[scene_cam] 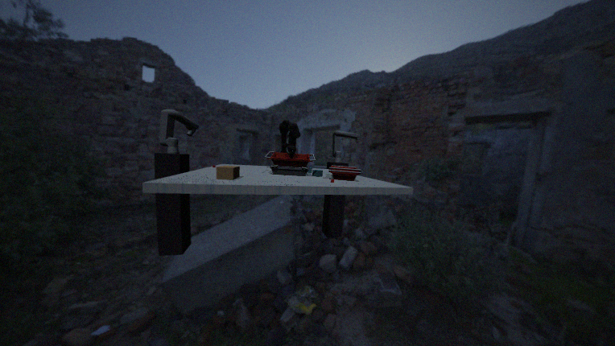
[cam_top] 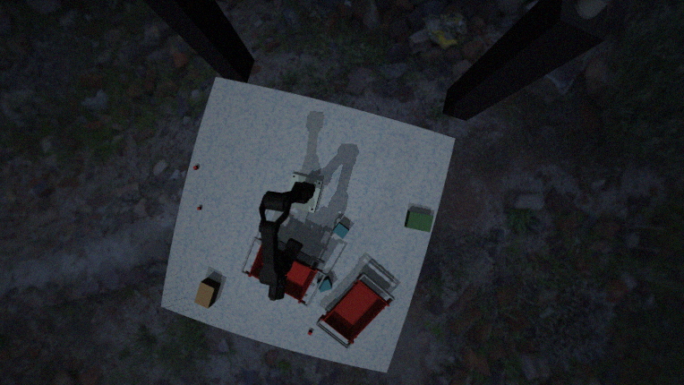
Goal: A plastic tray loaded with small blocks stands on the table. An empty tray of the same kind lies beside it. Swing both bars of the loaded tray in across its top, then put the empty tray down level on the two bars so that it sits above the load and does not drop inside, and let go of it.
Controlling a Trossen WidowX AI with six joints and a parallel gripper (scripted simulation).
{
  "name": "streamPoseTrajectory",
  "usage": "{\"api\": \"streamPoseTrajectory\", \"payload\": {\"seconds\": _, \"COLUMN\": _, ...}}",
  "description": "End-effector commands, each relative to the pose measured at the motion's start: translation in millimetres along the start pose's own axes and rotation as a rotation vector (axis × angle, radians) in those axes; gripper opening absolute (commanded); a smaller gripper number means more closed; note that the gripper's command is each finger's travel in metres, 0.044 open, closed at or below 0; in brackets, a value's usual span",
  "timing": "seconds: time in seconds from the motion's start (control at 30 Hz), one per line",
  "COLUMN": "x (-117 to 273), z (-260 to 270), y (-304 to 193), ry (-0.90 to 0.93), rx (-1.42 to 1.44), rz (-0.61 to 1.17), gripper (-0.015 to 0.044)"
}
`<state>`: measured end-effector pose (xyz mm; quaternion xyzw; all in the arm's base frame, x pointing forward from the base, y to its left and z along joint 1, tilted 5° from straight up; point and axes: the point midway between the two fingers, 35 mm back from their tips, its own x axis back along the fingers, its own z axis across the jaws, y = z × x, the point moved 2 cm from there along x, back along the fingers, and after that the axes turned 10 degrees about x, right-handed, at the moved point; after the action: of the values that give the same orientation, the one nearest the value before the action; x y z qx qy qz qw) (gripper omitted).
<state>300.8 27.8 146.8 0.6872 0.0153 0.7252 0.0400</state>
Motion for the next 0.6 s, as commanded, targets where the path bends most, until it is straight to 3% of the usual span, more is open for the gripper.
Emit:
{"api": "streamPoseTrajectory", "payload": {"seconds": 0.0, "x": -6.9, "z": -3.9, "y": 0.1, "ry": -0.014, "rx": -0.004, "rz": 0.001, "gripper": 0.0000}}
{"api": "streamPoseTrajectory", "payload": {"seconds": 0.57, "x": -19.3, "z": -7.3, "y": -0.3, "ry": -0.014, "rx": -0.004, "rz": 0.001, "gripper": 0.0000}}
